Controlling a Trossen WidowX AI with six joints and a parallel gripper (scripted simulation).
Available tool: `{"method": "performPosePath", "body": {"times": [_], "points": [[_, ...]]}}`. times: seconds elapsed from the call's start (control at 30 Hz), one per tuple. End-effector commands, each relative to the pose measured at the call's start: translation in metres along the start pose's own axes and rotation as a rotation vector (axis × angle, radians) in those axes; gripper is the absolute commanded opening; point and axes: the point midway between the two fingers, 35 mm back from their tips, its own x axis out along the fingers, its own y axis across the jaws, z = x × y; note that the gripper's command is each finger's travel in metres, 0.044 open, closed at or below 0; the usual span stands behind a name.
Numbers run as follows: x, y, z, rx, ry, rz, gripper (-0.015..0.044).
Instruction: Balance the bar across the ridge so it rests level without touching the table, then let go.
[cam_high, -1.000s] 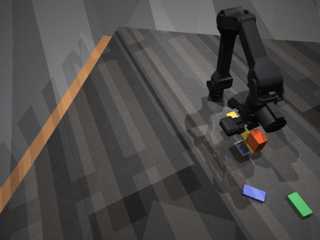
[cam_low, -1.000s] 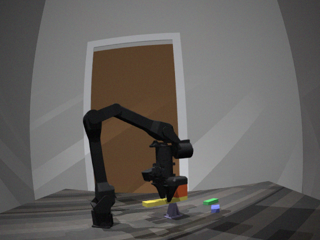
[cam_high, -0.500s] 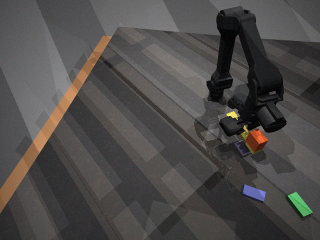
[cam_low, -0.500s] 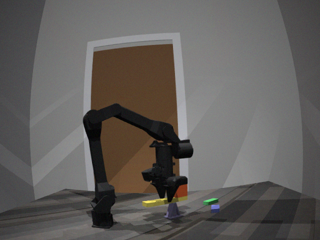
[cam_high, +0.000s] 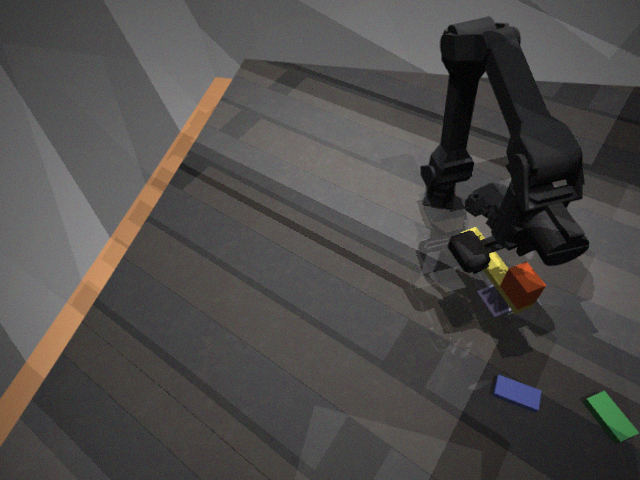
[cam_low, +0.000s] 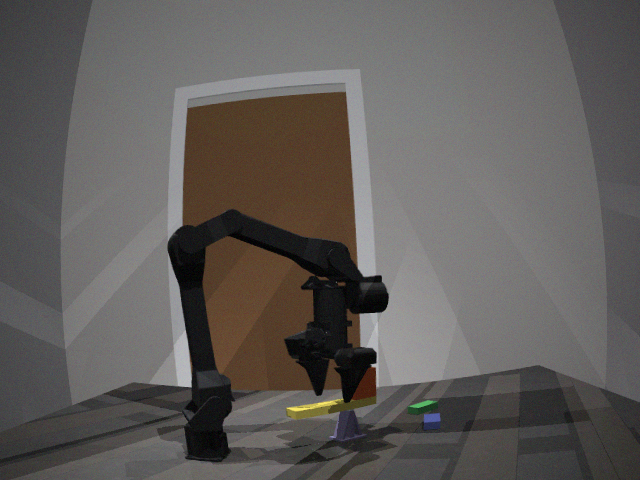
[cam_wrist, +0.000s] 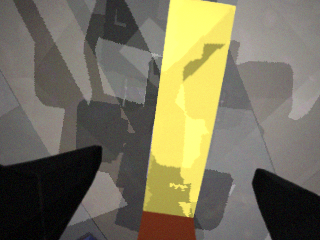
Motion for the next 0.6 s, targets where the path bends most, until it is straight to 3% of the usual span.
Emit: {"method": "performPosePath", "body": {"times": [0.0,0.13,0.57], "points": [[-0.044,0.001,-0.004,0.000,0.017,0.003,0.0440],[-0.080,0.000,0.001,0.000,0.017,0.003,0.0440],[-0.082,0.000,0.001,0.000,0.017,0.003,0.0440]]}}
